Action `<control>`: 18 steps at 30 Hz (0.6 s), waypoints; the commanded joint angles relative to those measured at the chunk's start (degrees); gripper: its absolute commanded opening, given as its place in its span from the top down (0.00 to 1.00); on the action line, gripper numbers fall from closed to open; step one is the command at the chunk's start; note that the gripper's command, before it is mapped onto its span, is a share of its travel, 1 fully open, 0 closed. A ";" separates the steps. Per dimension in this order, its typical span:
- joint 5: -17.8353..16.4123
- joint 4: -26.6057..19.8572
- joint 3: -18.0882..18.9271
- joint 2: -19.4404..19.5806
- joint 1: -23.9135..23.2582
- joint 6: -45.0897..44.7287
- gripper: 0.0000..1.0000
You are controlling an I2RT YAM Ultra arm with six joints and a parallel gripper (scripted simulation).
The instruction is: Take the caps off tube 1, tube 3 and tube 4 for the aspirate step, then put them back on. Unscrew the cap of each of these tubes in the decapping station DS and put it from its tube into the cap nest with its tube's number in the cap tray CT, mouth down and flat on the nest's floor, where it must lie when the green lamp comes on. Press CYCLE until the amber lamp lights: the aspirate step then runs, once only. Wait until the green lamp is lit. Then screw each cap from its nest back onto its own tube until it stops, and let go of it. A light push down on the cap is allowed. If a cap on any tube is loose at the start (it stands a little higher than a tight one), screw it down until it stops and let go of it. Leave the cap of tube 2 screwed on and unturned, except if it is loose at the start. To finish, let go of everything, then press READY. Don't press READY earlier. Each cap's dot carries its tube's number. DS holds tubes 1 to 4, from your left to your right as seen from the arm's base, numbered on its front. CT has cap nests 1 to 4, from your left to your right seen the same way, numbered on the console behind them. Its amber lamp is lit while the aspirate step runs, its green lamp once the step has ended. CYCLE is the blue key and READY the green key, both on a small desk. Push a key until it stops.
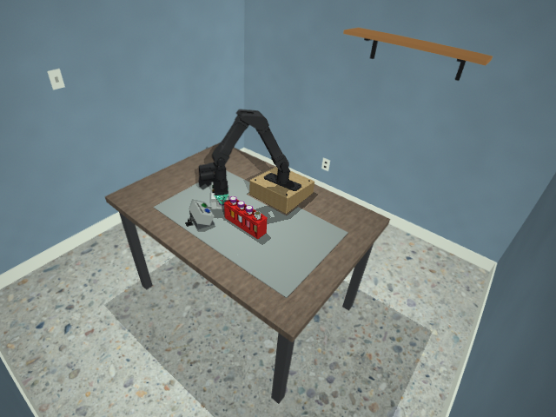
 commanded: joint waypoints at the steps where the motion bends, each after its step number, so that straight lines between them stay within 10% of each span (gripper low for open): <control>1: 0.06 0.45 0.14 -0.38 -0.02 -0.13 1.00; 3: 0.06 0.46 0.14 -0.37 -0.02 -0.13 1.00; 4: 0.06 0.46 0.14 -0.37 -0.02 -0.13 0.53; 18: 0.06 0.47 0.13 -0.37 -0.02 -0.13 0.53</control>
